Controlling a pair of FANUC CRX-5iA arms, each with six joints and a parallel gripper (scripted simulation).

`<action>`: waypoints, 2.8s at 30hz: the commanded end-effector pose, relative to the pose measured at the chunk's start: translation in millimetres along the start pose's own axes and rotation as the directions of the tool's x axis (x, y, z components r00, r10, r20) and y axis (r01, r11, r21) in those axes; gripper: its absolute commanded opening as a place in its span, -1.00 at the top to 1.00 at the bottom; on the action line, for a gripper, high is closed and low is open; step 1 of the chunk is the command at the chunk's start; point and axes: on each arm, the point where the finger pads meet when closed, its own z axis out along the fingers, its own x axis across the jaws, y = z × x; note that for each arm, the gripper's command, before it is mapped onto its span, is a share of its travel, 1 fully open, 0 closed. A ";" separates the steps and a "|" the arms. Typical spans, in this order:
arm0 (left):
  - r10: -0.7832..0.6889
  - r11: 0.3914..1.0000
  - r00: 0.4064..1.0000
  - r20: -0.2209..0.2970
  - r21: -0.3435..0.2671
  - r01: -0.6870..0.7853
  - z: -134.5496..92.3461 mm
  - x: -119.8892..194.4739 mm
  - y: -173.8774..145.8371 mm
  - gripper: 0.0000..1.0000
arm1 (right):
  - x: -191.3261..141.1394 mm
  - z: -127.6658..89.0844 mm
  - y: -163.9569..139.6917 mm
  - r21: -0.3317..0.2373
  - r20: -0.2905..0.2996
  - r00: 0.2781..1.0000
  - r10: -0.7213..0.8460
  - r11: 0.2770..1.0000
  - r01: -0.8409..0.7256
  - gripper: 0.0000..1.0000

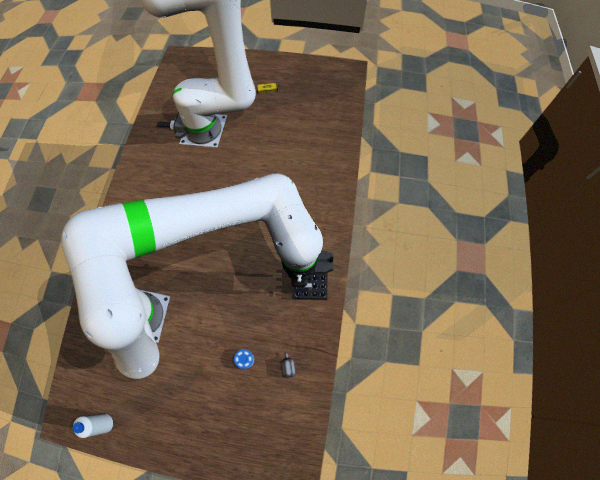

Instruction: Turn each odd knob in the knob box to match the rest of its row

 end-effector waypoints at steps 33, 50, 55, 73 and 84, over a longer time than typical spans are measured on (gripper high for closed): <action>0.000 1.000 1.000 0.000 -0.002 0.000 -0.9 -0.2 0.3 -1.00 | 0.0 -1.0 -0.5 0.002 0.000 1.000 0.000 1.000 0.000 -1.00; 0.000 1.000 1.000 0.000 -0.002 0.000 -0.9 -0.2 0.3 -1.00 | -0.5 -1.0 13.6 0.002 0.000 1.000 0.000 1.000 0.000 -1.00; 0.000 1.000 1.000 0.000 -0.002 0.000 -0.9 -0.2 0.3 -1.00 | -0.7 -0.9 21.8 0.002 0.000 1.000 0.000 1.000 0.000 -1.00; 0.000 1.000 1.000 0.000 -0.002 0.000 -0.9 -0.2 0.3 -1.00 | -1.5 -0.9 50.3 0.002 0.000 1.000 0.000 1.000 0.000 -1.00; 0.000 1.000 1.000 0.000 -0.002 0.000 -0.9 -0.2 0.3 -1.00 | -1.6 -0.9 52.8 0.002 0.000 1.000 0.000 1.000 0.000 -1.00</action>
